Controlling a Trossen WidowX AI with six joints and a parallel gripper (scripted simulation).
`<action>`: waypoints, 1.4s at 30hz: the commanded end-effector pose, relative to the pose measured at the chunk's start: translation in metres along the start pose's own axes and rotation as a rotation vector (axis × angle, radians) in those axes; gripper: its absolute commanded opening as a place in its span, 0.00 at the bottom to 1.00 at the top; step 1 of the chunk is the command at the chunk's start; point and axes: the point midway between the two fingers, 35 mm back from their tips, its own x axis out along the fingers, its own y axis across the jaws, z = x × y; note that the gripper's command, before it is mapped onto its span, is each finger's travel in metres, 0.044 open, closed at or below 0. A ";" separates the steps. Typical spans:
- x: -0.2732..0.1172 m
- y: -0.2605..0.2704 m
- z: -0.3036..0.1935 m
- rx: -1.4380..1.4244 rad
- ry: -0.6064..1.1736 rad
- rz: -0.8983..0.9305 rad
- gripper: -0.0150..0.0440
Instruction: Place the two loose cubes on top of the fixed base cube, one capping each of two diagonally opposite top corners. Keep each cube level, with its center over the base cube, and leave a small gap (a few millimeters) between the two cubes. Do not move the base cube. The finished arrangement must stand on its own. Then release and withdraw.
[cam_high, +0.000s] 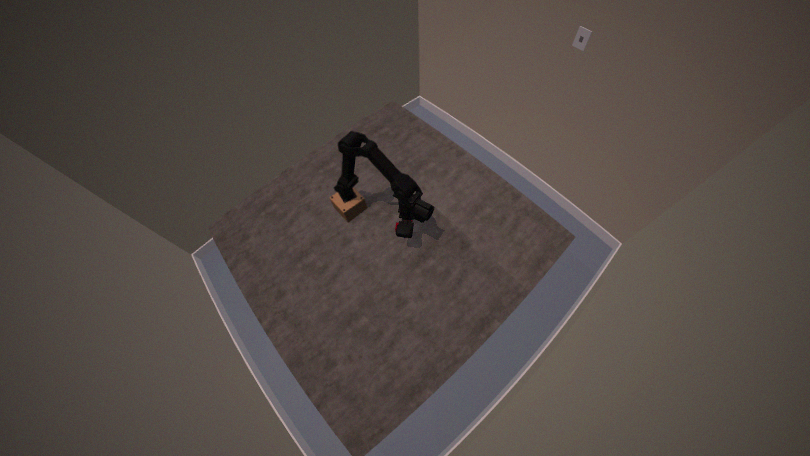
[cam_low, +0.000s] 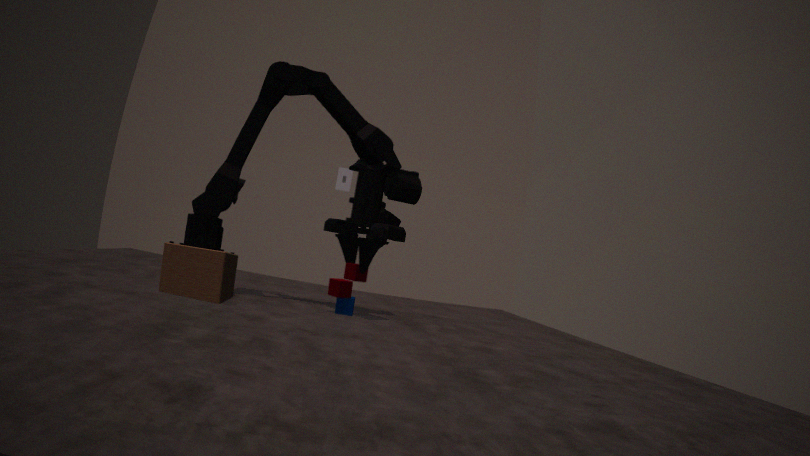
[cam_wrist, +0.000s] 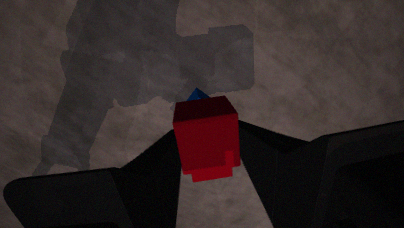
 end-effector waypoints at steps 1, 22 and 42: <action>0.002 0.001 0.000 0.005 -0.004 0.005 0.43; 0.031 0.000 0.002 -0.014 0.001 0.000 0.43; 0.033 0.000 0.002 -0.017 0.001 0.000 0.43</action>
